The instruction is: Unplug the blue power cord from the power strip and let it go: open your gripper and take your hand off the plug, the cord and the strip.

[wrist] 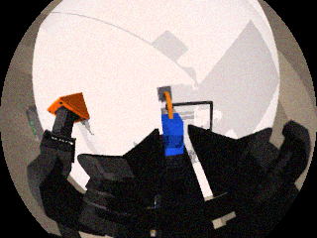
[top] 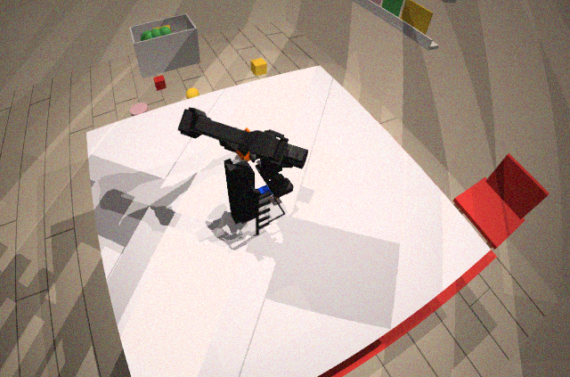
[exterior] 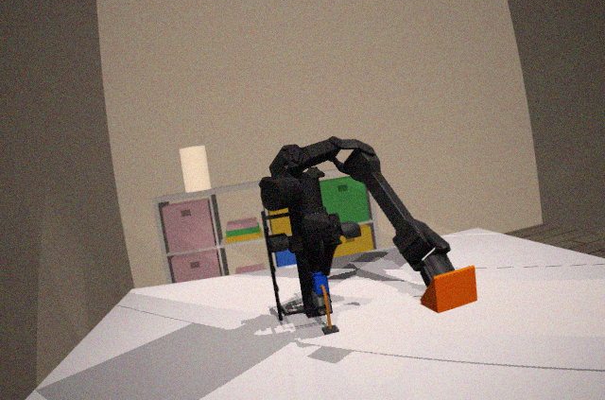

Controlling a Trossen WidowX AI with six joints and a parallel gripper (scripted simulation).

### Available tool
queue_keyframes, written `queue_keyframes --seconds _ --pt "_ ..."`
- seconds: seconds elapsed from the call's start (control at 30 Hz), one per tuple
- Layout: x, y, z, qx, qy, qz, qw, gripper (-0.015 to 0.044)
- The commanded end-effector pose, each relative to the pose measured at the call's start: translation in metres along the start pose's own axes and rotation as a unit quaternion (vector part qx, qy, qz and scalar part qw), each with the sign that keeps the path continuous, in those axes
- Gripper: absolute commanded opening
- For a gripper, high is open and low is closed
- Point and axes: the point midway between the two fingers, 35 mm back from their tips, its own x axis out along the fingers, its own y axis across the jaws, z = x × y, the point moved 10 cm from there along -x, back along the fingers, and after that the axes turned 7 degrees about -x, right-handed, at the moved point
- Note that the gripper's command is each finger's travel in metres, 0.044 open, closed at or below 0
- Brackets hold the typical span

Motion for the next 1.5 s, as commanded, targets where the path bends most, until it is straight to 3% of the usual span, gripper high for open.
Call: queue_keyframes --seconds 0.0,0.47,0.6,0.87,1.47 --pt "0.0 0.001 -0.003 -0.003 0.003 0.0 1.0 0.016" --pt "0.012 0.001 -0.004 -0.003 0.003 0.0 1.0 0.016" --pt "0.01 0.001 -0.003 -0.001 0.001 0.001 1.0 0.0055" --pt "0.01 0.001 -0.003 -0.001 0.001 0.001 1.0 0.0002" --pt "0.009 -0.004 0.021 -0.002 0.0 0.0 1.0 0.0"
